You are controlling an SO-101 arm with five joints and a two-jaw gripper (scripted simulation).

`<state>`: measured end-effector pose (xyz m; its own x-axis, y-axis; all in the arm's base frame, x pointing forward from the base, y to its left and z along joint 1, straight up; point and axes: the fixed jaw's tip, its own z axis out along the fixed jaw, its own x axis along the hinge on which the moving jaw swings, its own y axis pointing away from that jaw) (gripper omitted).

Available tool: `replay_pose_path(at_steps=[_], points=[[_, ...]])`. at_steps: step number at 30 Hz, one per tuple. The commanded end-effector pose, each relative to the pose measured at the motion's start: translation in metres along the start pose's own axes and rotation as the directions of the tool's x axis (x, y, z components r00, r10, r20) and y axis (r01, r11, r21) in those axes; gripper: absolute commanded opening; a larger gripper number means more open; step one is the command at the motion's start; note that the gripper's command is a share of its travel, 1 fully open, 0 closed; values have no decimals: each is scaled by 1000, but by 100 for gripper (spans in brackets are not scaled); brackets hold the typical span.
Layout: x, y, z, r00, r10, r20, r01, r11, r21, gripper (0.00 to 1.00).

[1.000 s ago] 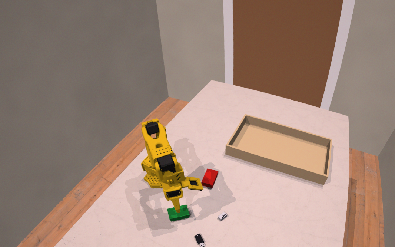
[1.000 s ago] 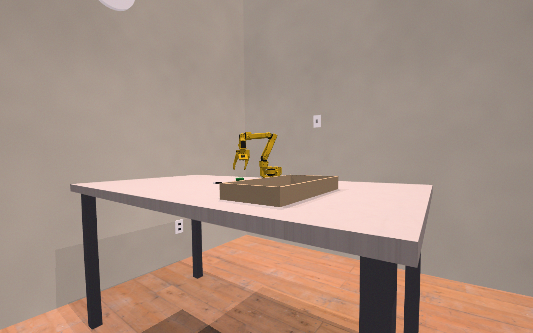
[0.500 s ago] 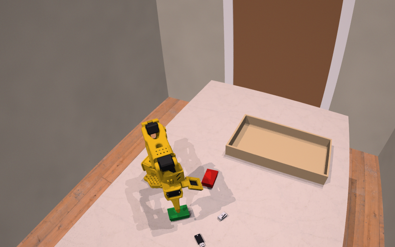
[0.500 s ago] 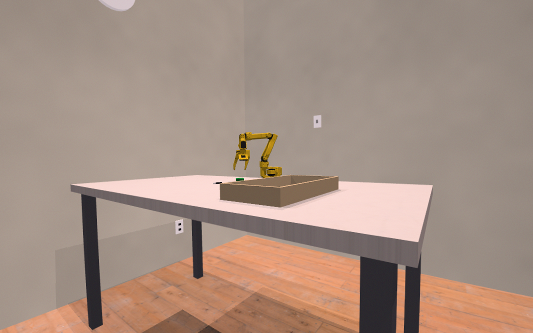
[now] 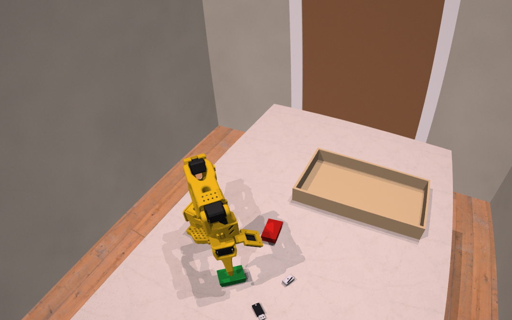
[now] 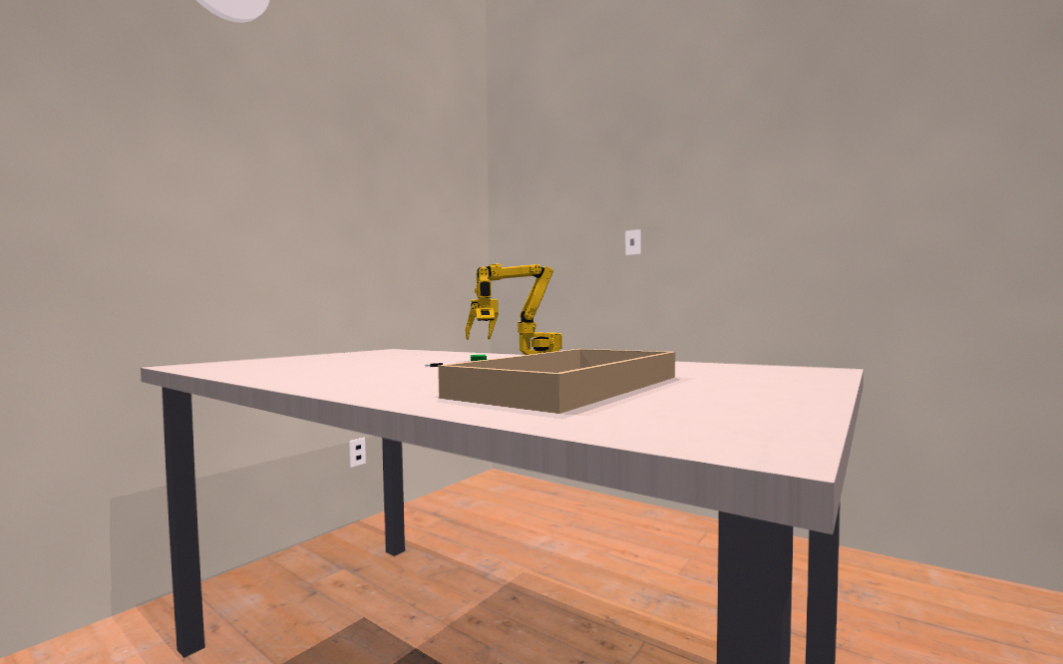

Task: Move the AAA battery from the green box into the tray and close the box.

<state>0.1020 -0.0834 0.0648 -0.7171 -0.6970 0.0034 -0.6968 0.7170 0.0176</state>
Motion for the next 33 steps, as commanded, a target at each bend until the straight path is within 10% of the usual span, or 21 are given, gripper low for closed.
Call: replay_pose_path(at_steps=[1, 33], points=[[1, -3, -2, 1000, 2, 3, -2, 1000, 18, 29], [1, -6, -5, 1000, 2, 3, -2, 1000, 18, 29]])
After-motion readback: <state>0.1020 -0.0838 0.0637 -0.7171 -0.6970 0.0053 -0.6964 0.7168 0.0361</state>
